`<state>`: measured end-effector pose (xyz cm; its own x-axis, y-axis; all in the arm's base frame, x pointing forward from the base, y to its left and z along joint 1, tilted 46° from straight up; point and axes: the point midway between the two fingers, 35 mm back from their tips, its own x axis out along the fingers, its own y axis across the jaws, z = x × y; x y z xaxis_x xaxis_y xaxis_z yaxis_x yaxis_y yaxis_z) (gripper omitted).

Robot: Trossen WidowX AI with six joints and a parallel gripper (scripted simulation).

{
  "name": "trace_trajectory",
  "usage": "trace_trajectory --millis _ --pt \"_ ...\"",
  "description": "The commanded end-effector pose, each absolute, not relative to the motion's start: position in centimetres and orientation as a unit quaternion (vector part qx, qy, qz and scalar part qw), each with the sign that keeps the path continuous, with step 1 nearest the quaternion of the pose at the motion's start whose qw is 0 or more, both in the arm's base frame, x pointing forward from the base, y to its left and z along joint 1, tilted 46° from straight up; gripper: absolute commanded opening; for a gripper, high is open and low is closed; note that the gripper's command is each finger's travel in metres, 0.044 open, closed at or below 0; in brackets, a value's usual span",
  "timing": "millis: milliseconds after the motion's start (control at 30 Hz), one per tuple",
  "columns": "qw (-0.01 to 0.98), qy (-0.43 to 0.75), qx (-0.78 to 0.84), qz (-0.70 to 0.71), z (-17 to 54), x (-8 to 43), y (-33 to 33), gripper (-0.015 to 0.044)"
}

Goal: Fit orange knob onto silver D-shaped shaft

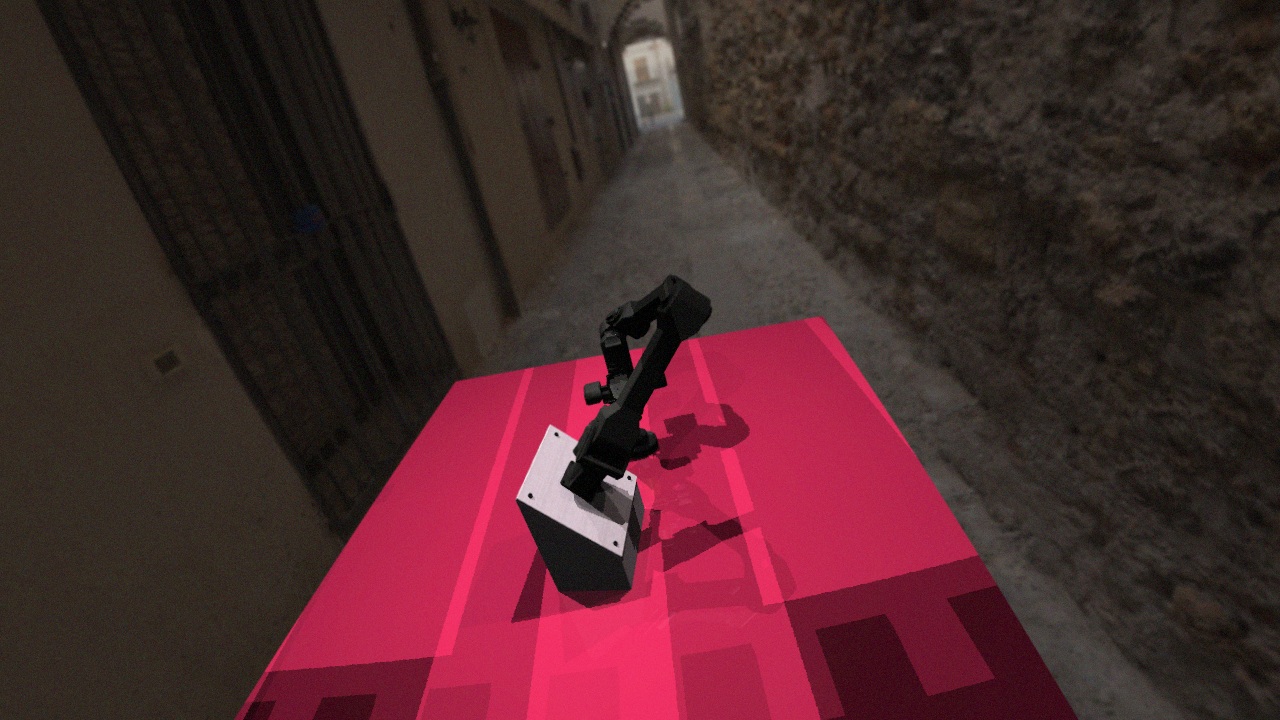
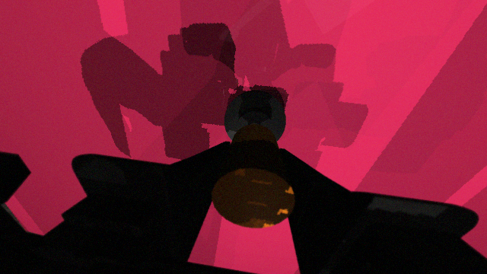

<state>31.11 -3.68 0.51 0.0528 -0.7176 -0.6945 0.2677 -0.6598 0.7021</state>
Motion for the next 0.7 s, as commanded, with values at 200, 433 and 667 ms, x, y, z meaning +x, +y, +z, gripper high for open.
trace_trajectory --millis 200,433,667 --pt "0.373 -0.184 0.622 -0.664 0.3 31.2 -3.9 0.0" --pt "0.367 -0.203 0.616 -0.667 -1.1 31.4 -5.4 0.0" --pt "0.367 -0.202 0.616 -0.667 -1.0 31.5 -5.2 0.0"
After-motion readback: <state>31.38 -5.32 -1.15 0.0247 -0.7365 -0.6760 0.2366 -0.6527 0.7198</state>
